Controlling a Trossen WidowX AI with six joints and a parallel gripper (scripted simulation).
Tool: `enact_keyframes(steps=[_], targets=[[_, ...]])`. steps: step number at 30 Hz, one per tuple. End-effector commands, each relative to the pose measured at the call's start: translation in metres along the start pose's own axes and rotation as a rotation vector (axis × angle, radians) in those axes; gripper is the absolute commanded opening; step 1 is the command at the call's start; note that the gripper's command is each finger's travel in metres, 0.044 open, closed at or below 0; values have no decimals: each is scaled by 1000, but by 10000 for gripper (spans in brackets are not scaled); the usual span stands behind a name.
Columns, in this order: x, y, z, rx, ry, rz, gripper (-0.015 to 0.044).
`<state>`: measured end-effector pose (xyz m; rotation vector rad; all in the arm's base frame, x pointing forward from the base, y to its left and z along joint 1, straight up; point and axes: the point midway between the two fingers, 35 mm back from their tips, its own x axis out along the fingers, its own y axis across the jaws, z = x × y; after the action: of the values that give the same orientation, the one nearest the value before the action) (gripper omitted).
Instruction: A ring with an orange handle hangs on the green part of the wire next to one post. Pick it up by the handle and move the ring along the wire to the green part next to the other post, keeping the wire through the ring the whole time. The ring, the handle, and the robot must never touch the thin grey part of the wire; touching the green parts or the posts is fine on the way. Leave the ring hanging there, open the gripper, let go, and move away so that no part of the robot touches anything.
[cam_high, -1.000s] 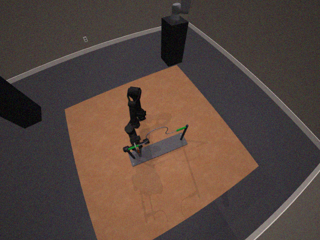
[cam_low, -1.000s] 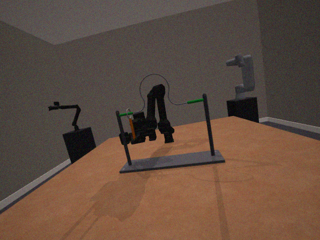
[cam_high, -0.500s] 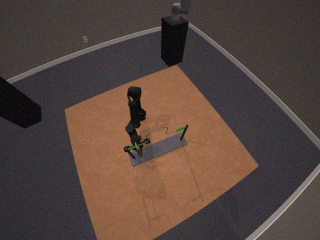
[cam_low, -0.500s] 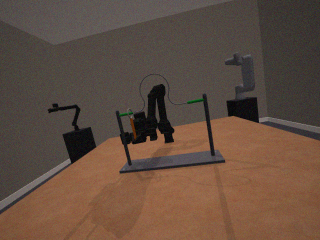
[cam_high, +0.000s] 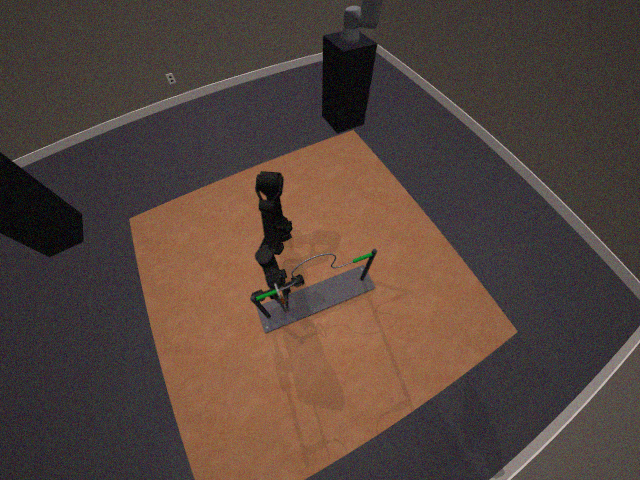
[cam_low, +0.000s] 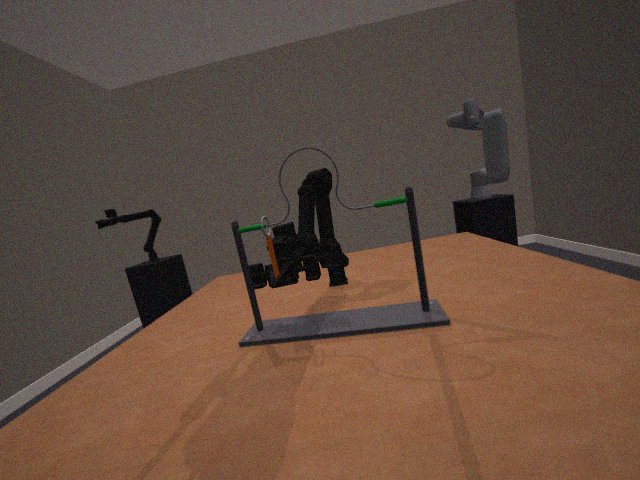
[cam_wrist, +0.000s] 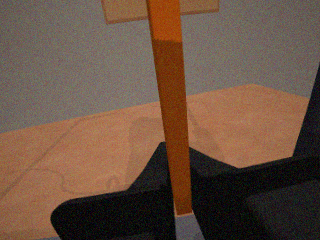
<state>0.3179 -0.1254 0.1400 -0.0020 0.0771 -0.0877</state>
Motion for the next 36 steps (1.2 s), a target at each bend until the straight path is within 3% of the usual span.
enact_keyframes(steps=[1,19,36], targets=[[0,5,2,4,-5,0,-150],[0,34,2,92,-7,10,-150],[0,84,13,365,-12,38,-150]])
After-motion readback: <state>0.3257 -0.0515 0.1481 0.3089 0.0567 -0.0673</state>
